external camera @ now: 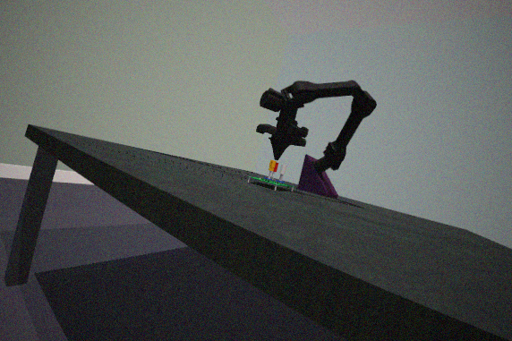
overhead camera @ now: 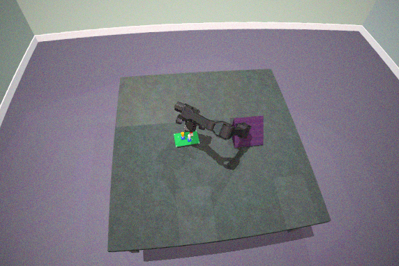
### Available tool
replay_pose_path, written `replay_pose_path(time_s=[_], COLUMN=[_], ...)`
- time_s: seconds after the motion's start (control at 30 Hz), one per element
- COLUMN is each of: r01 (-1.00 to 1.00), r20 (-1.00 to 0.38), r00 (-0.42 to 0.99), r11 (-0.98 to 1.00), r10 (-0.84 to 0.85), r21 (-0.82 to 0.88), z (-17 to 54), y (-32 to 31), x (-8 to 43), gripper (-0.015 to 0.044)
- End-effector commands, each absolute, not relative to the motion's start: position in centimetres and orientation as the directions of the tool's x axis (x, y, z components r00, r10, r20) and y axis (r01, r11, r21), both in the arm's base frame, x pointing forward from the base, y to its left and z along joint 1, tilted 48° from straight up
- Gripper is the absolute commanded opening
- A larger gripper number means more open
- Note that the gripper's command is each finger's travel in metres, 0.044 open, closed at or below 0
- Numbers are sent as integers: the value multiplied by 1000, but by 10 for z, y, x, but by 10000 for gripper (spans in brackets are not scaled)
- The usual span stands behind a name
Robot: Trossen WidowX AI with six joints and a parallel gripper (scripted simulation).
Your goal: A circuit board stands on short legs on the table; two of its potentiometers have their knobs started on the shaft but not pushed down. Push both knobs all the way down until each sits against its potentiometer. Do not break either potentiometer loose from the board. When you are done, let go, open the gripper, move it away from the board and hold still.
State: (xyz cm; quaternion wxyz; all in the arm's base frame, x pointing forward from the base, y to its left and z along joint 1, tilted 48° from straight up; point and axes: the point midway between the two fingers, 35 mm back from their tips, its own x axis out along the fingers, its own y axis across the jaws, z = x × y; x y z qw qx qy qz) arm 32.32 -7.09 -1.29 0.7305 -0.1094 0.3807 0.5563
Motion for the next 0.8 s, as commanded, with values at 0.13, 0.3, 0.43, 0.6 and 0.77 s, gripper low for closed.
replay_pose_path(time_s=[0.13,0.3,0.43,0.6,0.77], r01=[-892,-892,-892,-892,-892], r20=[-672,-672,-672,-672,-672], r00=[92,92,92,92,92], r11=[360,360,360,360,360], r10=[735,735,735,735,735], r21=[272,272,272,272,272], z=[-15,-15,-16,-17,-18], y=[-69,-68,-67,-66,-65], x=[322,322,322,322,322], gripper=[0,0,0,0,0])
